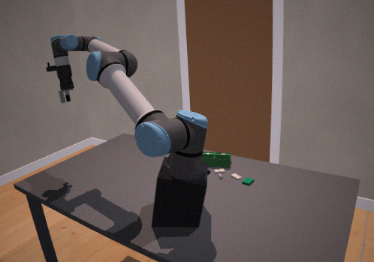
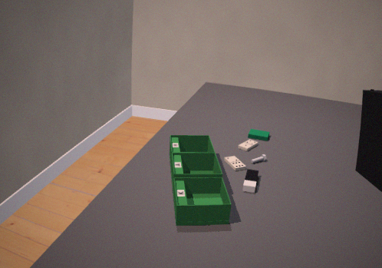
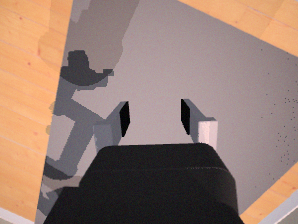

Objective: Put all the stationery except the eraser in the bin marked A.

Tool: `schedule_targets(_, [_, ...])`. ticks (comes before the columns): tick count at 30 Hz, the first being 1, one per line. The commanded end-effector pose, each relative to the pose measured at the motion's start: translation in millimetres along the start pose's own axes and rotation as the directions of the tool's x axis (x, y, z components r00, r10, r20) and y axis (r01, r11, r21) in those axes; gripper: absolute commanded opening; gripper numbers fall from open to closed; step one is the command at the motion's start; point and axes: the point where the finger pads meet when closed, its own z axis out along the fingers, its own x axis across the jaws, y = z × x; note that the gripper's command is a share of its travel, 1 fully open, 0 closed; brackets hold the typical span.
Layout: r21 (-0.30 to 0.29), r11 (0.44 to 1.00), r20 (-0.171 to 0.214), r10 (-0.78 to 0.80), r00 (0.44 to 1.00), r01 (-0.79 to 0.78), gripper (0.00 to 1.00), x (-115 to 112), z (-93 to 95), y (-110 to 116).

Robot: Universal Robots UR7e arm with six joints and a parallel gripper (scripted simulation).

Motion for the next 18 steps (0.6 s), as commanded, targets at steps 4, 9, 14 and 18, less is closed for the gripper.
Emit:
schedule_targets(4, [0.002, 1.000, -0.001, 0.000, 1.000, 0.000, 1.00, -0.1, -1.5, 0.1])
schedule_targets(9, [0.002, 1.000, -0.001, 0.000, 1.000, 0.000, 1.00, -0.1, -1.5, 0.1])
schedule_targets(14, [0.002, 1.000, -0.001, 0.000, 1.000, 0.000, 1.00, -0.1, -1.5, 0.1])
schedule_targets(18, [0.002, 1.000, -0.001, 0.001, 1.000, -0.001, 0.31, 1.4, 6.5, -0.2])
